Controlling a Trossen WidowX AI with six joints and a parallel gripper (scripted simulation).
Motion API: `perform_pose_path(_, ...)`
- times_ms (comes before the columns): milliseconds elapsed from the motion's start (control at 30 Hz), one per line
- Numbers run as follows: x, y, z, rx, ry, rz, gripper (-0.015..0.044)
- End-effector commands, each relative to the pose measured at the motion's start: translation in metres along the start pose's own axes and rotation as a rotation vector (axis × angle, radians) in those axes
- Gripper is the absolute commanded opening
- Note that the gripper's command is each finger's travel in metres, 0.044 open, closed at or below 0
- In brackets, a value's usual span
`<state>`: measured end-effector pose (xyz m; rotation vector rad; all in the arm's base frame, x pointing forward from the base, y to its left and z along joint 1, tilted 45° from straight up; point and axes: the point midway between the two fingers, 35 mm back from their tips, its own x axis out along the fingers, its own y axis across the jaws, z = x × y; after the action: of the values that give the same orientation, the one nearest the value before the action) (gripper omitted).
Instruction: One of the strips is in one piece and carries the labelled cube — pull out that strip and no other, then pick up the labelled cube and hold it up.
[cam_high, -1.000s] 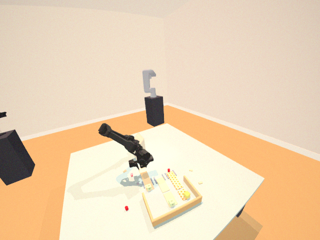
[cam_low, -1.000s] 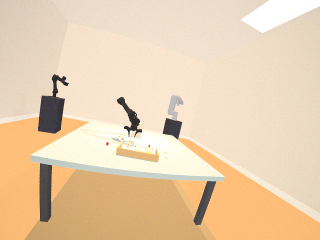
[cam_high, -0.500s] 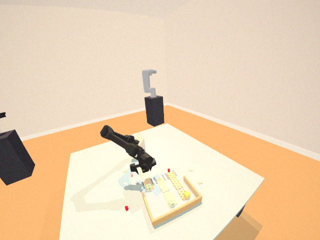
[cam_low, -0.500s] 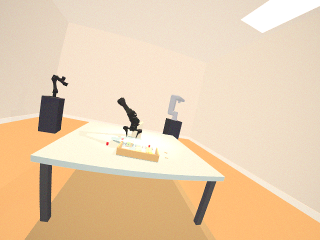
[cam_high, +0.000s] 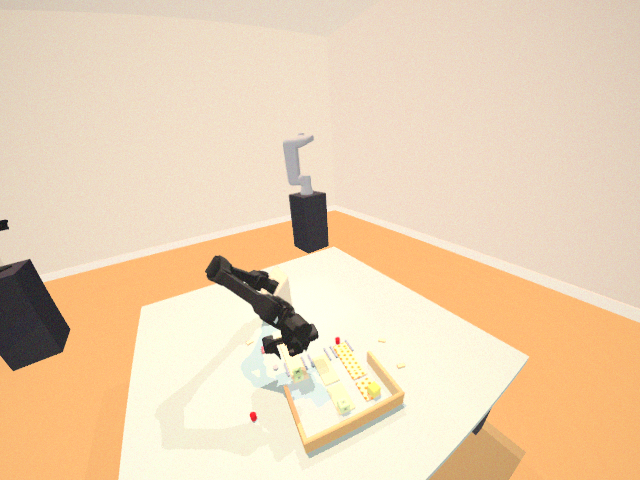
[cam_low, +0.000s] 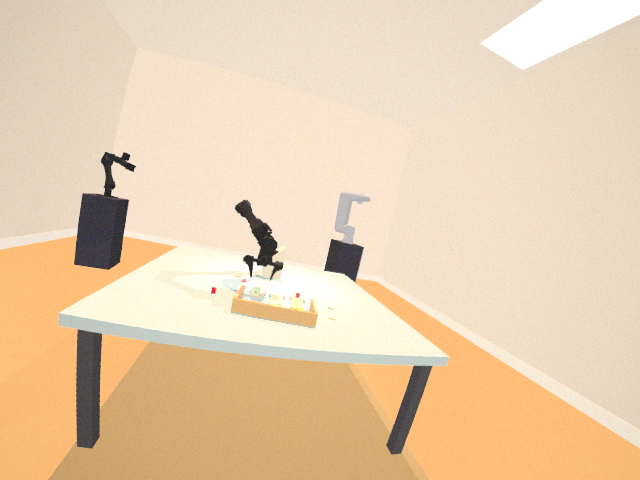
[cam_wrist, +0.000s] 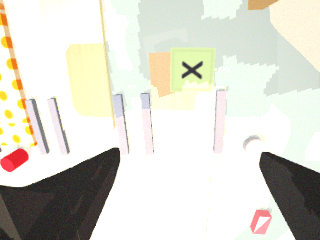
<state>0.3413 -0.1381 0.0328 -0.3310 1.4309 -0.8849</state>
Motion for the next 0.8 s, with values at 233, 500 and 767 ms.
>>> perform_pose_path(233, -0.002, -0.001, 0.042, 0.000, 0.002, -0.003, 0.0440)
perform_pose_path(500, 0.003, -0.002, 0.051, 0.000, 0.001, -0.003, 0.0309)
perform_pose_path(767, 0.017, -0.001, 0.052, 0.000, 0.001, -0.003, 0.0250)
